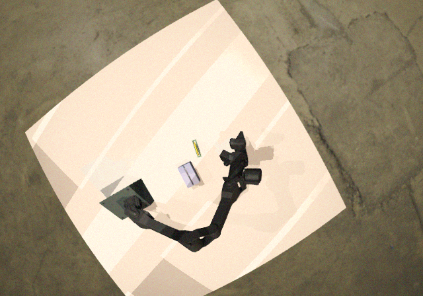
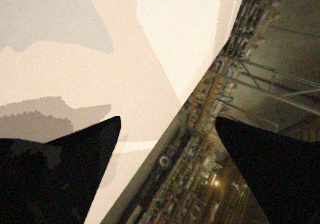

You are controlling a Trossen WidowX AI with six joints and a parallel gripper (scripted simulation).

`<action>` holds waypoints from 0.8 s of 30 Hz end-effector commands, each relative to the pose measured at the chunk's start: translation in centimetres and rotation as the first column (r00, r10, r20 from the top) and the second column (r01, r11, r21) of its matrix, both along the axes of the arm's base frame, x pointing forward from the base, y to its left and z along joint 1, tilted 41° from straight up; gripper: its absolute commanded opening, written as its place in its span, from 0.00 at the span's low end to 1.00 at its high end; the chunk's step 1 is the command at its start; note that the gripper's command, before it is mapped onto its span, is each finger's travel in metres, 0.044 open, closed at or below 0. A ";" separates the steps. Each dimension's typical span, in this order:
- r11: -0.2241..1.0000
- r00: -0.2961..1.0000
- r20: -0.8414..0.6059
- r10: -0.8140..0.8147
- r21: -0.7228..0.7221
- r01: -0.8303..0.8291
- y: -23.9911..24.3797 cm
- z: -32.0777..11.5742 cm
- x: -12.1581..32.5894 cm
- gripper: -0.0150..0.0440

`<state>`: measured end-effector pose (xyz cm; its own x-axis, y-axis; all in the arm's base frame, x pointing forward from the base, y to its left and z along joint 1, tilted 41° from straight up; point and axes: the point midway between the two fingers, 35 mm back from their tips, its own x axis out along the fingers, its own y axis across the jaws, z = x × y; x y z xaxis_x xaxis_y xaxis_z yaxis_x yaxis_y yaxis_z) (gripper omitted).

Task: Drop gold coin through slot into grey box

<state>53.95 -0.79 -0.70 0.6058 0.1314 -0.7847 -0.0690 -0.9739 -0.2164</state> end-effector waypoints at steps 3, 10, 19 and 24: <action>0.993 0.990 -0.086 -0.112 0.038 0.115 1.2 -0.9 -1.0 0.80; 0.773 0.716 -0.356 -0.601 -0.029 0.634 5.6 -3.6 -7.0 0.53; 0.203 0.174 -0.162 -0.971 -0.185 0.962 8.4 -2.5 -15.3 0.53; -0.010 -0.008 0.015 -1.000 -0.098 0.995 9.2 -0.9 -18.0 0.53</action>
